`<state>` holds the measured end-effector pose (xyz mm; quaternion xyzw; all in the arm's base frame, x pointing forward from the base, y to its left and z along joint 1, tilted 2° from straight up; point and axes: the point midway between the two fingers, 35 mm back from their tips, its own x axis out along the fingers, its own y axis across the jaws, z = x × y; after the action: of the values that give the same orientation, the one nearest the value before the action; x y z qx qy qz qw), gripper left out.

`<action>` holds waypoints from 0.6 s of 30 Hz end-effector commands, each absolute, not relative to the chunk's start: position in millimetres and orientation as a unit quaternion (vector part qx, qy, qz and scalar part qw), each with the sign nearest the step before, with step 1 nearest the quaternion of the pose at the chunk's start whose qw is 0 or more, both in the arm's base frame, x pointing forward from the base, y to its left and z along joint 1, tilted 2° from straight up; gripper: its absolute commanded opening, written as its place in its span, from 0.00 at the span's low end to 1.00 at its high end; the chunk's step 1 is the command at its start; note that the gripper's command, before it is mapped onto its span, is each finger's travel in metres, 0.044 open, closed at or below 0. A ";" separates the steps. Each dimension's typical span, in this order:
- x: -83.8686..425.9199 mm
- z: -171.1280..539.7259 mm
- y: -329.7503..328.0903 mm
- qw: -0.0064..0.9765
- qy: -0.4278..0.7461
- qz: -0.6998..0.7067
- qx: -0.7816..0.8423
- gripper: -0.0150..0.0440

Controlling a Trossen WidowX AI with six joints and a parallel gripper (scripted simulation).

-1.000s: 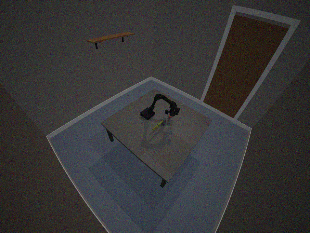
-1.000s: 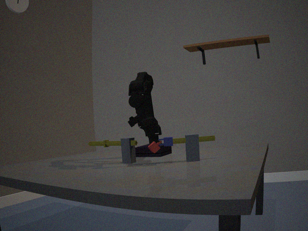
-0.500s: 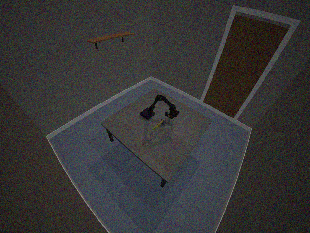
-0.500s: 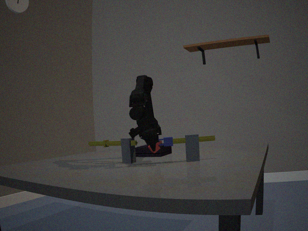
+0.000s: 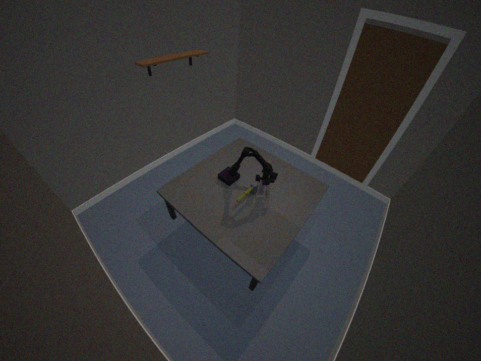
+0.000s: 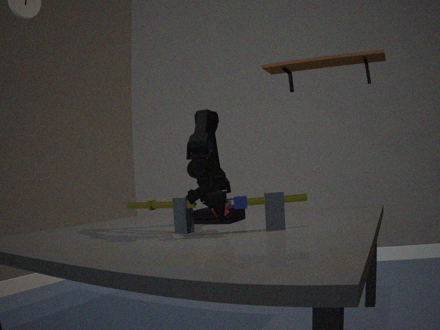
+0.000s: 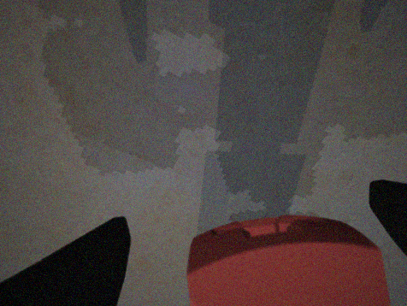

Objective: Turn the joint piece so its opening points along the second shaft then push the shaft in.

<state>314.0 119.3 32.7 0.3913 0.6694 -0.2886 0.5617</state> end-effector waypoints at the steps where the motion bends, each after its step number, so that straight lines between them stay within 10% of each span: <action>1: 311.7 23.5 121.3 0.557 0.672 -0.291 0.392 1.00; 4: 311.5 21.4 121.7 0.557 0.672 -0.291 0.392 1.00; 14: 311.5 21.4 121.7 0.557 0.672 -0.291 0.392 0.56; 18: 311.5 21.4 121.7 0.557 0.672 -0.291 0.392 0.56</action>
<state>311.7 120.9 21.9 0.3891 0.6717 -0.2906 0.5594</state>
